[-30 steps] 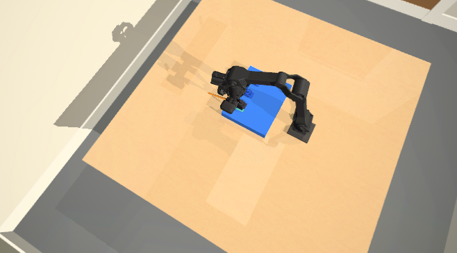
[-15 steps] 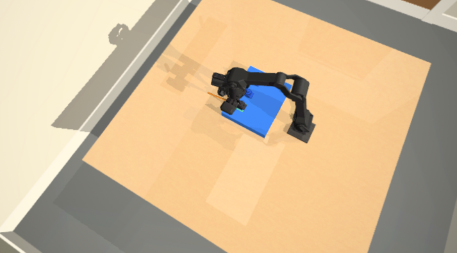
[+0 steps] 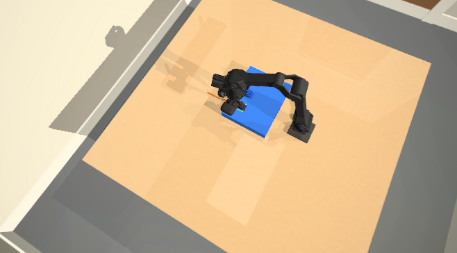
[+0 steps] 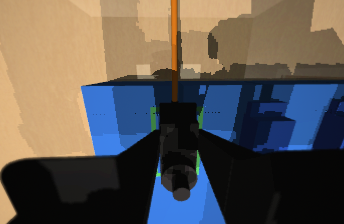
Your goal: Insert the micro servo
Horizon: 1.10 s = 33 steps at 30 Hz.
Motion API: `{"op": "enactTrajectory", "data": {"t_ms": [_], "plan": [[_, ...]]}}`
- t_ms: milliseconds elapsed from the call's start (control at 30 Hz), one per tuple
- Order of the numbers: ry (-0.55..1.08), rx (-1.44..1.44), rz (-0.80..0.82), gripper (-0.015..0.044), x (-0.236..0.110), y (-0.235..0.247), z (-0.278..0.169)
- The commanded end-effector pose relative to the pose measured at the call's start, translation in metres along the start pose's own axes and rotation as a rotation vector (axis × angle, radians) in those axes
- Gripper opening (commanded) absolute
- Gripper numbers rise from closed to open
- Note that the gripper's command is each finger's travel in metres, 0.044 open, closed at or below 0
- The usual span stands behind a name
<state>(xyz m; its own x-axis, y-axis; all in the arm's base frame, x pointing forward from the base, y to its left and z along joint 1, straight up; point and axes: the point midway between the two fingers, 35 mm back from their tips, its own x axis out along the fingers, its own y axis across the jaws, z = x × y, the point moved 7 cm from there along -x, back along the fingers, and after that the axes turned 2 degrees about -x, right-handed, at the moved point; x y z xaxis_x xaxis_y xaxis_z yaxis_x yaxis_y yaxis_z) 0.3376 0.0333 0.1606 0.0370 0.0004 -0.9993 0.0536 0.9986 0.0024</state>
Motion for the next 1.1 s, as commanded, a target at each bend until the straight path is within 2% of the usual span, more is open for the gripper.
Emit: {"op": "enactTrajectory", "data": {"t_ms": [0, 167, 267, 433, 633, 767, 933, 967, 1067], "plan": [[0.0, -0.002, 0.002, 0.0052, 0.0, 0.0, 0.0], [0.0, -0.002, 0.002, 0.0184, 0.0, 0.0, 0.0], [0.0, -0.002, 0.002, 0.0188, -0.002, 0.0, 0.0], [0.0, -0.002, 0.002, 0.0188, -0.032, -0.001, -0.002], [0.0, -0.002, 0.002, 0.0188, -0.035, -0.001, -0.001], [-0.001, 0.001, 0.001, 0.0292, -0.046, 0.002, -0.019], [0.006, 0.001, 0.001, 0.0424, -0.082, 0.004, -0.074], [0.008, 0.0, 0.001, 0.044, -0.089, 0.004, -0.088], [0.01, -0.002, 0.002, 0.044, -0.097, 0.004, -0.108]]}}
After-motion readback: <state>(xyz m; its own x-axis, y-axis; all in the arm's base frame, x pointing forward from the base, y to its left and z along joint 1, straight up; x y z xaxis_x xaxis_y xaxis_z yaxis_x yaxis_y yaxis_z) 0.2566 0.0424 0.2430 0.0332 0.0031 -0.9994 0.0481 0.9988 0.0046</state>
